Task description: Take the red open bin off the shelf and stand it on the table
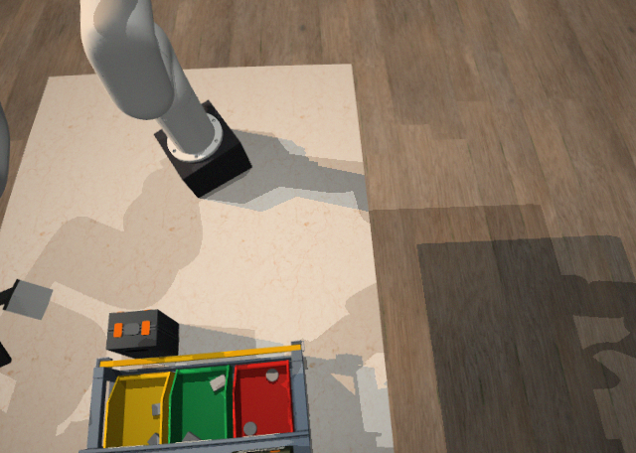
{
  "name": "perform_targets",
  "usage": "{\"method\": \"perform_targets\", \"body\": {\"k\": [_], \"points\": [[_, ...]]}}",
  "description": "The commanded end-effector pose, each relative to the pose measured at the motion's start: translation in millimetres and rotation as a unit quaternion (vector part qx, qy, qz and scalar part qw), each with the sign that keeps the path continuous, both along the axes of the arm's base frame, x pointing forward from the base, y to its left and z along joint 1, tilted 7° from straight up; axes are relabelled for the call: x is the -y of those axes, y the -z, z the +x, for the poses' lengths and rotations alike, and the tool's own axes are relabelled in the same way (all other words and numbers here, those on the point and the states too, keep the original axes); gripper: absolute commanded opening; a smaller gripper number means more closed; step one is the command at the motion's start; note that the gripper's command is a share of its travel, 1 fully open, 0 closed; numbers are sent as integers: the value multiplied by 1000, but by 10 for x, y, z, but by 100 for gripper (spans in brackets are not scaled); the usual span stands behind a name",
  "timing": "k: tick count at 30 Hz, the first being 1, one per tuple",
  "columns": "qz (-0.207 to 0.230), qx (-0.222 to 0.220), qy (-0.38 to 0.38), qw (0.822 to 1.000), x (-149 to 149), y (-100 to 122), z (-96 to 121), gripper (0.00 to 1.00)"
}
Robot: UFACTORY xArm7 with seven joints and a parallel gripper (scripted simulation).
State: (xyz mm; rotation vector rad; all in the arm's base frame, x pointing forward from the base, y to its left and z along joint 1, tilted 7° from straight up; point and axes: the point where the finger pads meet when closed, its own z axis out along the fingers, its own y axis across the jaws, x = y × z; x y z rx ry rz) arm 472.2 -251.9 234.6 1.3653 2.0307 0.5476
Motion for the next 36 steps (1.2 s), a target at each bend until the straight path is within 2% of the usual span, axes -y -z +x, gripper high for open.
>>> {"method": "perform_targets", "body": {"k": [1,2,14,19,31,36], "points": [[-1,3,0,1000,-35,-5,-389,100],[-1,4,0,1000,-47,-2,-498,100],[-1,4,0,1000,-47,-2,-498,100],[-1,4,0,1000,-105,10,-998,100],[-1,4,0,1000,-105,10,-998,100],[-1,4,0,1000,-97,3,-915,100]]}}
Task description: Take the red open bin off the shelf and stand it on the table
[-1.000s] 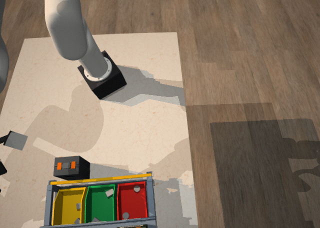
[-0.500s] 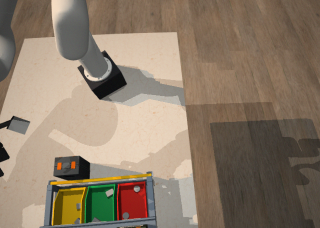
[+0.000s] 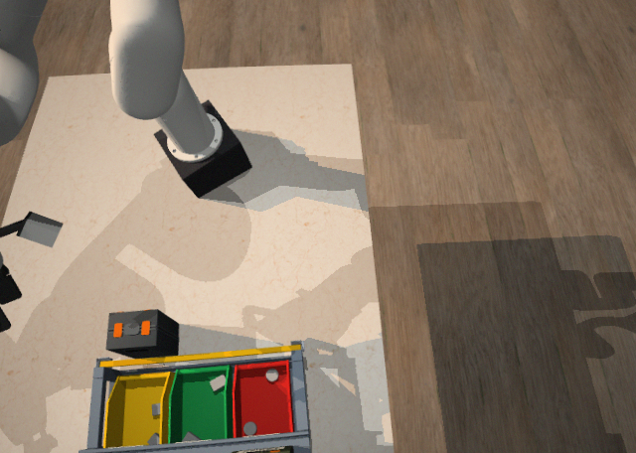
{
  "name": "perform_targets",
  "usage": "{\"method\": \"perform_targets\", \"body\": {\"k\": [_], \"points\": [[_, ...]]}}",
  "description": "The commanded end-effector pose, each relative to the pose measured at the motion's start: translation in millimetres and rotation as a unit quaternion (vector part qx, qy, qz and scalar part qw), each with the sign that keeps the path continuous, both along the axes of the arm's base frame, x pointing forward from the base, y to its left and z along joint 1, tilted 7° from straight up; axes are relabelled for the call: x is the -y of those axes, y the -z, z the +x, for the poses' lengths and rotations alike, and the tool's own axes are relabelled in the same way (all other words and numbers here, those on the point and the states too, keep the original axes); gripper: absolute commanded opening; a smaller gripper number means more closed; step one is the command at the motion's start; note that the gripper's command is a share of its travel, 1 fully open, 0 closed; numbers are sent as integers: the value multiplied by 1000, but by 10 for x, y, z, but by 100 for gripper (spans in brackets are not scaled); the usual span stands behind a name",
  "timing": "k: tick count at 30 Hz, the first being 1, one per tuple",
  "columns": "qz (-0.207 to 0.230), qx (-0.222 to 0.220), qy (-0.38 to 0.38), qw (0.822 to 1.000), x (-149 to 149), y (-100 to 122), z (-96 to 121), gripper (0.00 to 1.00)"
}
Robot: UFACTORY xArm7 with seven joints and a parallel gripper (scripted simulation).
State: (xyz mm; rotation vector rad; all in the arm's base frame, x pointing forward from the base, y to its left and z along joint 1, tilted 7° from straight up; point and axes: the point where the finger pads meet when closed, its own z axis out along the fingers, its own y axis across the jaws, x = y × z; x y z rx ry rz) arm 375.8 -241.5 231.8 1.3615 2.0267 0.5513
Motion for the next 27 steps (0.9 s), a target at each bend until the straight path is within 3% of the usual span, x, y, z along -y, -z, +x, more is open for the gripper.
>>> {"method": "perform_targets", "body": {"k": [1,27], "points": [[-1,1,0,1000,7,-24,49,100],[-1,1,0,1000,16,-23,107,100]]}}
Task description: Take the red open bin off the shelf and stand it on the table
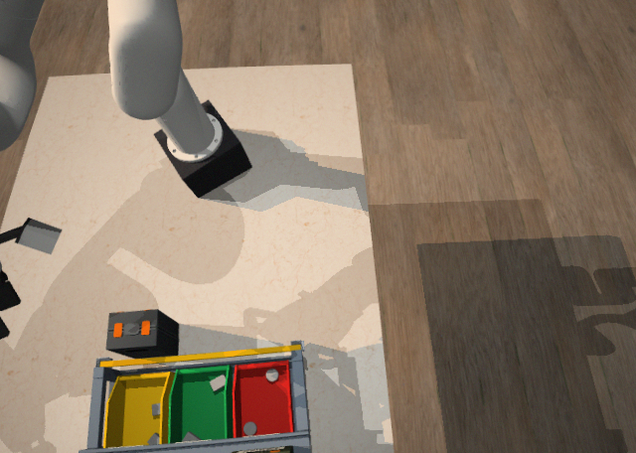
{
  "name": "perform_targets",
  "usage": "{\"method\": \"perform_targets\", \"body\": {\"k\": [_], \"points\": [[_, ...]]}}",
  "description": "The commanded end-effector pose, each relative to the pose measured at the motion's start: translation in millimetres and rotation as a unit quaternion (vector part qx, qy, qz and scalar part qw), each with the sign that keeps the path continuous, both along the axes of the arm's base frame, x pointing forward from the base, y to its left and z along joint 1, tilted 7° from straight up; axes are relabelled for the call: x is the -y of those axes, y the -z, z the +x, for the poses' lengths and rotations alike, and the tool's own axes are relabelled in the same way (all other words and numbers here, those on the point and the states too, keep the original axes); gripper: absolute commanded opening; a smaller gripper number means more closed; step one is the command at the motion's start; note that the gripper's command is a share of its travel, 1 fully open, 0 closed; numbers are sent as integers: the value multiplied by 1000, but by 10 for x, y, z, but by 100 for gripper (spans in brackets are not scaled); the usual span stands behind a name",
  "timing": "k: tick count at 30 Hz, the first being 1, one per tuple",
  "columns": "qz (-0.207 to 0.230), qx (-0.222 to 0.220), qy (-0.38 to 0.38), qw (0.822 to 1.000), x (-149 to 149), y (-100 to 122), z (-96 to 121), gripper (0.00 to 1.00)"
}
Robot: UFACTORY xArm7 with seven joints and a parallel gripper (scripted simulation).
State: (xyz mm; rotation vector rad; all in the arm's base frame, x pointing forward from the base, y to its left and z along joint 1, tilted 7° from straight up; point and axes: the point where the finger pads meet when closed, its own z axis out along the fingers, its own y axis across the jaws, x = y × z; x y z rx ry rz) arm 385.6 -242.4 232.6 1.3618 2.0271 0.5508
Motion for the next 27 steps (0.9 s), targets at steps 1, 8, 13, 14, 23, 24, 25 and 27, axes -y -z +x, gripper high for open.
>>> {"method": "perform_targets", "body": {"k": [1,8,13,14,23,24,25,27], "points": [[-1,1,0,1000,6,-15,9,100],[-54,-72,-94,992,-461,-91,-153,100],[-54,-72,-94,992,-461,-91,-153,100],[-54,-72,-94,992,-461,-91,-153,100],[-94,-127,-165,974,-812,-140,-271,100],[-104,-142,-183,967,-906,-156,-303,100],[-104,-142,-183,967,-906,-156,-303,100],[-104,-142,-183,967,-906,-156,-303,100]]}}
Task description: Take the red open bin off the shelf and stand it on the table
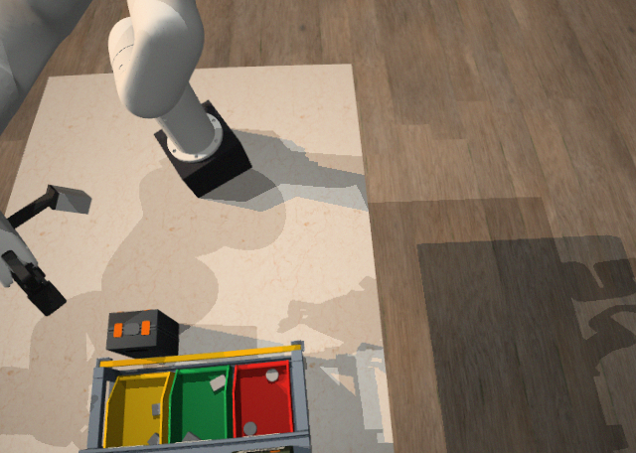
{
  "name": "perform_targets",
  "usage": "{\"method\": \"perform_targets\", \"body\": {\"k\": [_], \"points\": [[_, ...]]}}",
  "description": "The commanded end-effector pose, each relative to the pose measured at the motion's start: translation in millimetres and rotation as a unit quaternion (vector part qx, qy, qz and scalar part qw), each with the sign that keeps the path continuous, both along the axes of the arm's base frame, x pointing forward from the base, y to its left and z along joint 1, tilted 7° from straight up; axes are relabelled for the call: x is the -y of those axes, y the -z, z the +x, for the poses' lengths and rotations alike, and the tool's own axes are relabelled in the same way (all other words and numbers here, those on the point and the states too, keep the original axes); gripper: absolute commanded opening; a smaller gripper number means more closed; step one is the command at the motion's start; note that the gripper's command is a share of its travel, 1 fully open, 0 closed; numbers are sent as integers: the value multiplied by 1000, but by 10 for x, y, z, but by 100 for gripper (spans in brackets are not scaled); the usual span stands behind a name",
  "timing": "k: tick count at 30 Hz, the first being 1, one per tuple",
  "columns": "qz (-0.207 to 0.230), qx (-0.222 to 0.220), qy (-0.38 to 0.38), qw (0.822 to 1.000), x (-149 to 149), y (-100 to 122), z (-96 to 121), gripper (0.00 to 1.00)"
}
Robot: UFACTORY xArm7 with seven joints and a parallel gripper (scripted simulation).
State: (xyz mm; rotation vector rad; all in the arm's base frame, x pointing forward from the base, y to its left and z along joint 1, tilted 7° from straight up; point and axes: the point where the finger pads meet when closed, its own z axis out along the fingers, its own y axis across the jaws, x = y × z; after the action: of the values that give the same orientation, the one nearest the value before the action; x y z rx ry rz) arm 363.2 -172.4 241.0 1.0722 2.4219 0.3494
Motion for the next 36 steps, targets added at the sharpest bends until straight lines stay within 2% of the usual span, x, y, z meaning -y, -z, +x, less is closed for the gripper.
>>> {"method": "perform_targets", "body": {"k": [1,9,14,26,31,36], "points": [[-20,-29,-37,999,-205,-71,-79,100],[-20,-29,-37,999,-205,-71,-79,100],[-71,-100,-128,984,-652,-141,-231,100],[-71,-100,-128,984,-652,-141,-231,100],[-121,-169,-216,954,-1100,-215,-386,100],[-121,-169,-216,954,-1100,-215,-386,100]]}}
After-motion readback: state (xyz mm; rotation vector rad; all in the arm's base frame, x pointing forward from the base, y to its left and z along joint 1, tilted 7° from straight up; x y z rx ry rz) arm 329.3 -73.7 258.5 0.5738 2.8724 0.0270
